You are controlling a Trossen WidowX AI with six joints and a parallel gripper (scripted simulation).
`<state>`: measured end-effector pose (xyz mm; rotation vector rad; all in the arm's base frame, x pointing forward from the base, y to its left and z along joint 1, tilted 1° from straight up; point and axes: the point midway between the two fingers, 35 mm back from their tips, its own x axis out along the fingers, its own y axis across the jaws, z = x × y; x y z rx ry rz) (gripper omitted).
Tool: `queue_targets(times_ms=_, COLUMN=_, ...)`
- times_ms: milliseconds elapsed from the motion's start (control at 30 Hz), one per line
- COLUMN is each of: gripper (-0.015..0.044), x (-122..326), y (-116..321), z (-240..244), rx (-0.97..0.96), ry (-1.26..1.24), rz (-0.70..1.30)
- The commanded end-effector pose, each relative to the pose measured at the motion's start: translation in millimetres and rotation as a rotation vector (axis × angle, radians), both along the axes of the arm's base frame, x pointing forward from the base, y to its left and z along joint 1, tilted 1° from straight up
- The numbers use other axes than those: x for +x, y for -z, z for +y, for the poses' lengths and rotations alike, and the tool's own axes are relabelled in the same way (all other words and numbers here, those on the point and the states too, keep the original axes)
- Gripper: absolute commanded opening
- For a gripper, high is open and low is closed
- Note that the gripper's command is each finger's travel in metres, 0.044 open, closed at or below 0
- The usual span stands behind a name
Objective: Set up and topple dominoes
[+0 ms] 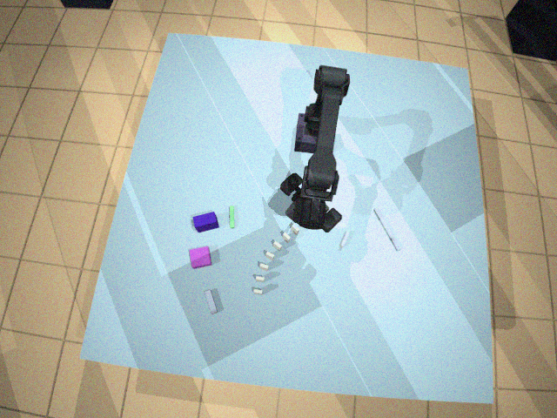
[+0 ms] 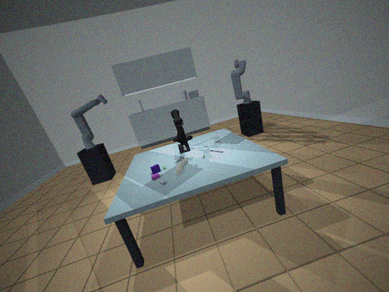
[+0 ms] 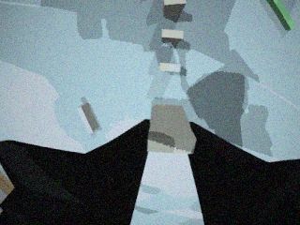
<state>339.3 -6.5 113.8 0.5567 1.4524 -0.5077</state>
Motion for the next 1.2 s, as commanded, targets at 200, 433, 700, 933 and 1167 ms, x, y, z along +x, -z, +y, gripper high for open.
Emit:
queue_targets(times_ms=200, gripper=0.0107, x=3, y=59, z=1, rx=0.004, ry=0.005, rz=0.018)
queue_targets(times_ms=433, gripper=0.0107, x=0, y=98, z=2, rx=0.004, ry=0.005, rz=0.019)
queue_targets(times_ms=700, gripper=0.0107, x=-2, y=111, z=2, rx=0.004, ry=0.005, rz=0.019)
queue_targets(times_ms=933, gripper=0.0107, x=-2, y=111, z=2, rx=0.004, ry=0.005, rz=0.019)
queue_targets(times_ms=1167, gripper=0.0291, x=-2, y=111, z=2, rx=0.004, ry=0.005, rz=0.019)
